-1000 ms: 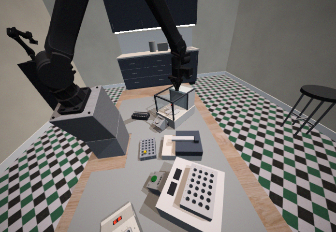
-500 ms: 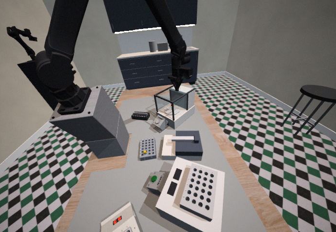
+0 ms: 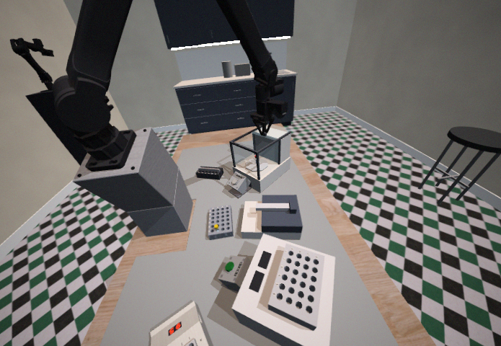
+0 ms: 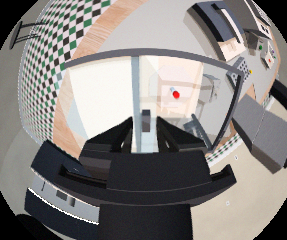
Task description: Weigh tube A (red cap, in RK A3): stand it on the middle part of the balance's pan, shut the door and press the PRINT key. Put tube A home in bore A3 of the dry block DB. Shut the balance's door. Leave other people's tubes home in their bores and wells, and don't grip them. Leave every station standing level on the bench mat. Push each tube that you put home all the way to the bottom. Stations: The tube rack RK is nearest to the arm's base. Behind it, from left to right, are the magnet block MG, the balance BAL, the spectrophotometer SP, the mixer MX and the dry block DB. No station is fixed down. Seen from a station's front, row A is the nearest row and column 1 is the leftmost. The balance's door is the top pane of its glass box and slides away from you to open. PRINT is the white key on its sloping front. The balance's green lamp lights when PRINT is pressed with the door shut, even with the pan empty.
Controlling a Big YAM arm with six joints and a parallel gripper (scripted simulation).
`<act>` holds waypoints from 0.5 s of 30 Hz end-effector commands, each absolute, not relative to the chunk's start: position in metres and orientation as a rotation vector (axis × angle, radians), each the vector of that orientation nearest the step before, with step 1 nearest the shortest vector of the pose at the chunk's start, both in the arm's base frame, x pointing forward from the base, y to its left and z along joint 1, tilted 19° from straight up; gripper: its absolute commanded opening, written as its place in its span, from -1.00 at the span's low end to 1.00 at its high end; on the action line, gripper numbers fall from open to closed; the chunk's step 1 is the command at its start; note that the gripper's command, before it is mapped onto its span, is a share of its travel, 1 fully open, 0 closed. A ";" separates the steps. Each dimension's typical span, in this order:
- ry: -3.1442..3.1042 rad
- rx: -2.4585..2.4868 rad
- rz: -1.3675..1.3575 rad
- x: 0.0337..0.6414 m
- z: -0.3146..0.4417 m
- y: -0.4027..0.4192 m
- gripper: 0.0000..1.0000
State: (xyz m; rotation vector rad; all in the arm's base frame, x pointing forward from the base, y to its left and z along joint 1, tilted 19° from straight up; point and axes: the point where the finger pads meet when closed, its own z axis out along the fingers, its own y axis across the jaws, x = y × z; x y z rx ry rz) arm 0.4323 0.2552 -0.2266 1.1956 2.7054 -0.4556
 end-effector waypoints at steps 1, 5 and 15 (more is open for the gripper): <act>2.695 1.195 -0.415 0.443 -0.218 0.264 -0.40; 2.695 1.195 -0.415 0.443 -0.218 0.264 -0.40; 2.699 1.191 -0.428 0.434 -0.207 0.265 -0.40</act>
